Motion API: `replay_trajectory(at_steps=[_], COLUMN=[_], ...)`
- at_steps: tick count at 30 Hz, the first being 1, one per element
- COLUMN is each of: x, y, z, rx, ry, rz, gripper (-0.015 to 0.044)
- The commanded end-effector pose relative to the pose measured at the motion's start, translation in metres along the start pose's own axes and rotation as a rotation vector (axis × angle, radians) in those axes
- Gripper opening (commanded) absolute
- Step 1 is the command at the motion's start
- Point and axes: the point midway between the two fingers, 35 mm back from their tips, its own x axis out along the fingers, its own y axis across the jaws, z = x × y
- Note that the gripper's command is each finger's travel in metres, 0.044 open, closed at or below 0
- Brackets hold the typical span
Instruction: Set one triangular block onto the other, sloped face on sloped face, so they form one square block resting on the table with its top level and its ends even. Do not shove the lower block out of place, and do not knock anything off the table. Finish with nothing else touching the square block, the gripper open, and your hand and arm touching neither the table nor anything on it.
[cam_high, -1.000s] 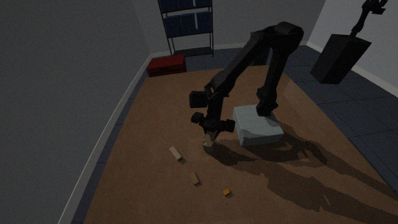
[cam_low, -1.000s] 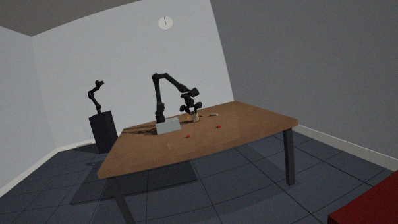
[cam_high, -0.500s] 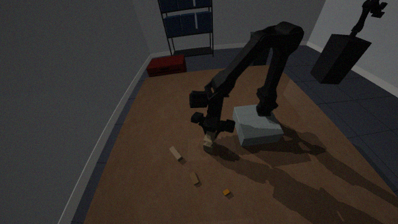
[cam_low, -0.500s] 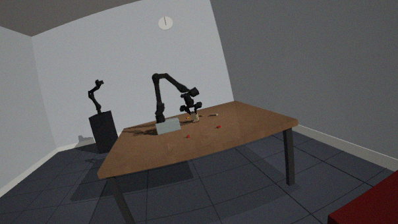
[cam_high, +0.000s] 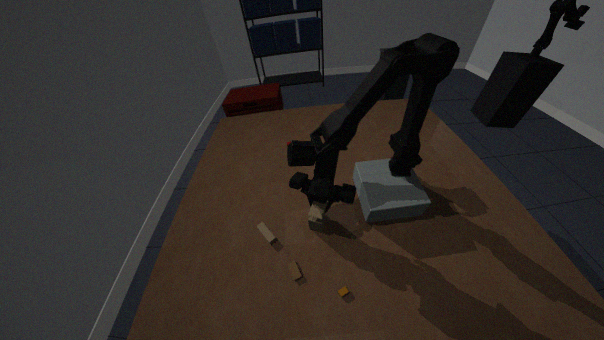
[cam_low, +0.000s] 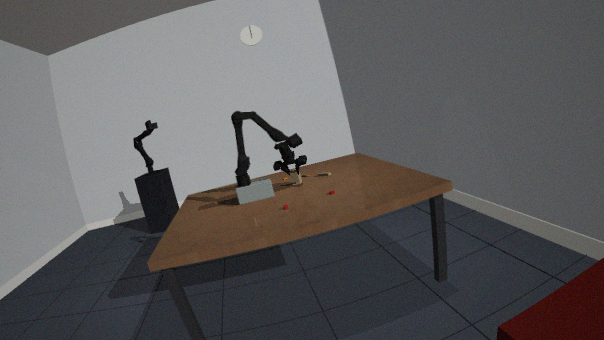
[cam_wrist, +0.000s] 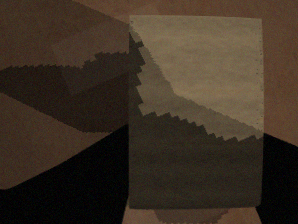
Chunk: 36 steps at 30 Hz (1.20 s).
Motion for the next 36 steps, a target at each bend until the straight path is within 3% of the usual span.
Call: replay_trajectory(at_steps=[1,36], x=[0.0059,0.0152], y=[0.0010,0.0015], z=[-0.0025,-0.0028], rx=[0.007,0.007], ry=[0.009,0.009], rz=[0.007,0.003], gripper=[0.0000,0.0000])
